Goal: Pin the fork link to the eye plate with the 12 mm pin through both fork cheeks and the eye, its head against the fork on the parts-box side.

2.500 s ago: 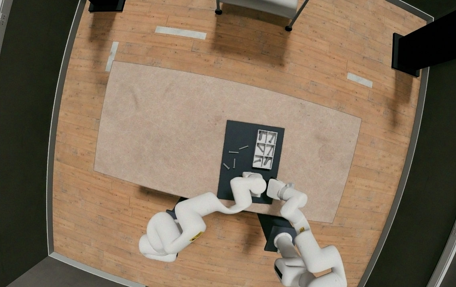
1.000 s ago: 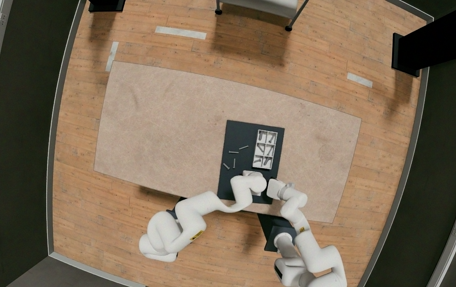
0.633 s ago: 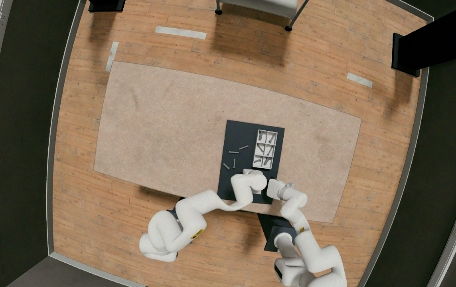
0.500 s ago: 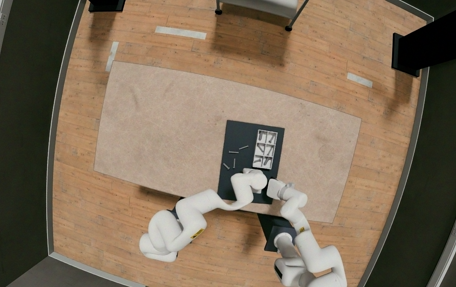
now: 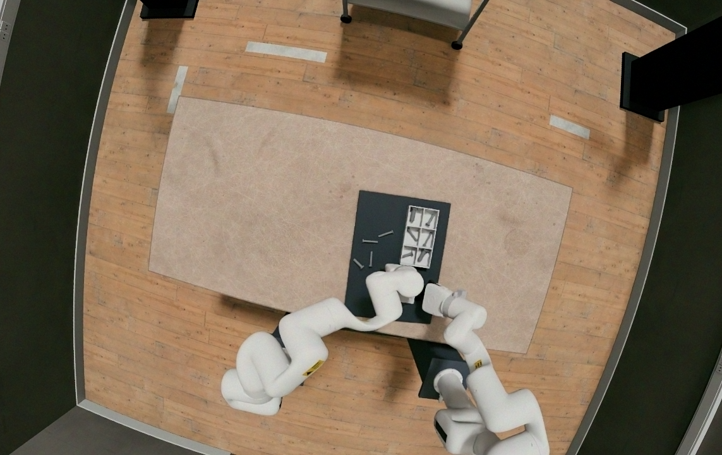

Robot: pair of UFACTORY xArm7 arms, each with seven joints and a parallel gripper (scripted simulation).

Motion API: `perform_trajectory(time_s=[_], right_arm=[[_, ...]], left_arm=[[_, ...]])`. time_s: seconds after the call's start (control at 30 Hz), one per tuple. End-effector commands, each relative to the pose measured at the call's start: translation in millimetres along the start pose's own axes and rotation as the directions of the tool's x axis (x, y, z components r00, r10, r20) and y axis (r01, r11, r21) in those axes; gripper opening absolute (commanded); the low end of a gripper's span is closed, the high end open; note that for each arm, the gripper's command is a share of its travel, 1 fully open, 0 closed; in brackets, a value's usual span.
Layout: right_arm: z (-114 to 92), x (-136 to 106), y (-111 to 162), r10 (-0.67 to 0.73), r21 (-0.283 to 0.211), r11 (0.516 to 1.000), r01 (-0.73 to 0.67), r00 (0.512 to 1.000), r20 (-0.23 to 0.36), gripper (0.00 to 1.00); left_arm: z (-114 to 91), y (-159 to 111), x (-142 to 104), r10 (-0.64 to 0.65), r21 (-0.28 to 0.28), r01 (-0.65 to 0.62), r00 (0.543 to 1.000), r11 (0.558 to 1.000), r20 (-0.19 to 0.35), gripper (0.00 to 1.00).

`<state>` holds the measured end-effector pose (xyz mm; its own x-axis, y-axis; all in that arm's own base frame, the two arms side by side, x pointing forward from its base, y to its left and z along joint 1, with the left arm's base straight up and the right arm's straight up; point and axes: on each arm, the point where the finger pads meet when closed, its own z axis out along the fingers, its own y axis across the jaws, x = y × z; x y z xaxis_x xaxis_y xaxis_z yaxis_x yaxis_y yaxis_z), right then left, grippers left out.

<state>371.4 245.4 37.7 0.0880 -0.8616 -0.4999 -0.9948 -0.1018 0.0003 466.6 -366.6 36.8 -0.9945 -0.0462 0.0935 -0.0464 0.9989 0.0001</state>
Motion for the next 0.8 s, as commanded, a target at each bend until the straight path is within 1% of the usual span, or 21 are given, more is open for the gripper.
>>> perform_trajectory(time_s=[0.0, 0.7, 0.73, 0.77], right_arm=[[-0.8, -0.8, -1.2, -0.002, 0.003, 1.000, 0.002, 1.000, 0.001, 0.00], [-0.8, -0.8, -1.2, -0.002, 0.003, 1.000, 0.002, 1.000, 0.001, 0.00], [-0.8, -0.8, -1.2, -0.002, 0.003, 1.000, 0.002, 1.000, 0.001, 0.00], [-0.8, -0.8, -1.2, -0.002, 0.003, 1.000, 0.002, 1.000, 0.001, 0.00]], left_arm=[[-2.3, -1.1, -2.7, 0.000, 0.003, 0.000, 1.000, 1.000, 0.003, 0.32], [-2.3, -1.1, -3.6, 0.000, 0.003, 0.000, 1.000, 1.000, 0.003, 0.32], [-2.3, -1.1, -3.6, 0.000, 0.003, 0.000, 1.000, 1.000, 0.003, 0.00], [-2.3, -1.1, -3.6, 0.000, 0.003, 0.000, 1.000, 1.000, 0.003, 0.00]])
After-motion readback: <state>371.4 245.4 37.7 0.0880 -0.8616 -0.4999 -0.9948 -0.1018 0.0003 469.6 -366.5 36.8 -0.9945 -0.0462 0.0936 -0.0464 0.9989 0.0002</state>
